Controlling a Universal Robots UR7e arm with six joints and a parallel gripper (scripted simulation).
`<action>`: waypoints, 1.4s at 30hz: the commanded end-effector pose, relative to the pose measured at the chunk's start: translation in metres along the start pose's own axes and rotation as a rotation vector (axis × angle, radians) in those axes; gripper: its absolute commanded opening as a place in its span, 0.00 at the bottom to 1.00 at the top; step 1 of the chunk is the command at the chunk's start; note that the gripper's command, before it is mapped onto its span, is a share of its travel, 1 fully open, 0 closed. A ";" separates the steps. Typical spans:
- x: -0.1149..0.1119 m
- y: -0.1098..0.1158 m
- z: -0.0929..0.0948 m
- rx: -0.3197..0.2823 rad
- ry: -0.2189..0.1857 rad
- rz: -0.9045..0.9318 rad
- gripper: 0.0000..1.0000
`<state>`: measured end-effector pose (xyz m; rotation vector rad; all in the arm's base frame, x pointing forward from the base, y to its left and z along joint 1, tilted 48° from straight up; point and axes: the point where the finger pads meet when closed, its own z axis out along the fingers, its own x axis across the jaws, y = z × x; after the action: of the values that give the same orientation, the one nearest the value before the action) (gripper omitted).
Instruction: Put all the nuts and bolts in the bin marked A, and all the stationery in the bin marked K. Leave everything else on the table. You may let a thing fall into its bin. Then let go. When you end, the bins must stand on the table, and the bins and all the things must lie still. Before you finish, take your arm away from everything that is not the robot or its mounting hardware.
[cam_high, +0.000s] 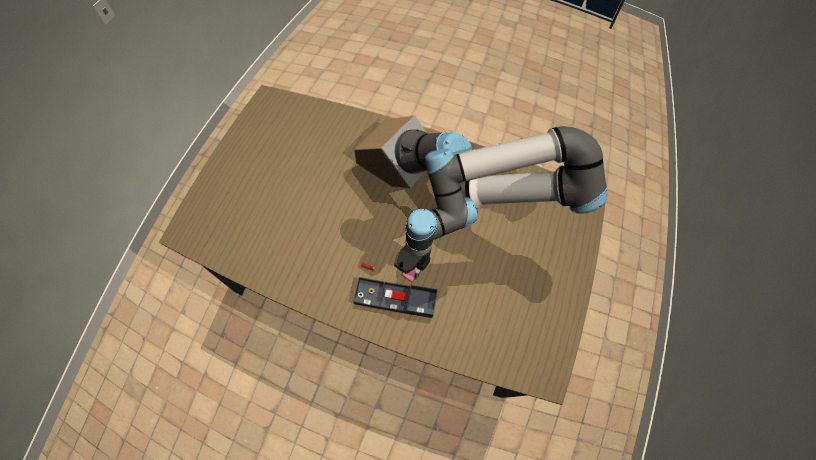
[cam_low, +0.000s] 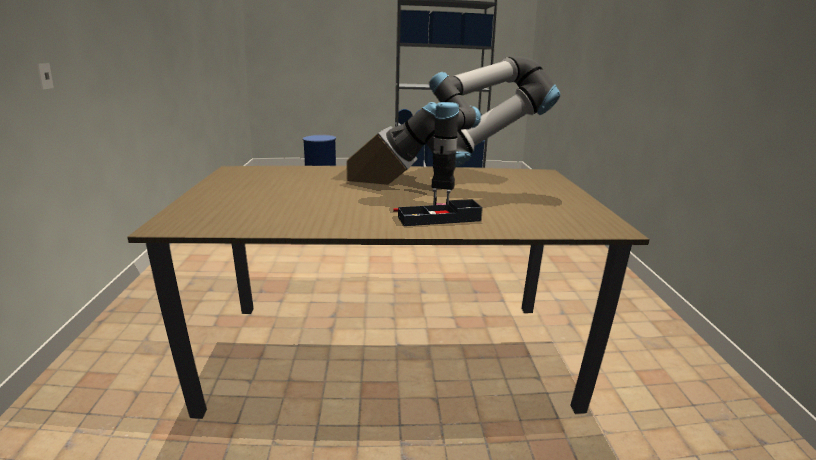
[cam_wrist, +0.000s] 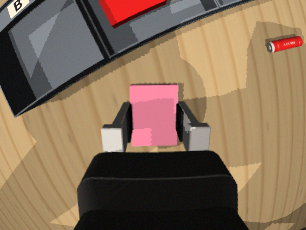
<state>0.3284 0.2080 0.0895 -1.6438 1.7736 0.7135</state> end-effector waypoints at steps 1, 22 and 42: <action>0.000 0.000 -0.007 0.001 0.000 0.000 0.70; 0.000 0.000 -0.060 0.001 0.000 0.000 0.70; 0.000 0.000 -0.060 0.001 0.000 0.000 0.70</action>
<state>0.3240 0.1637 0.1295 -1.6437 1.7738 0.7133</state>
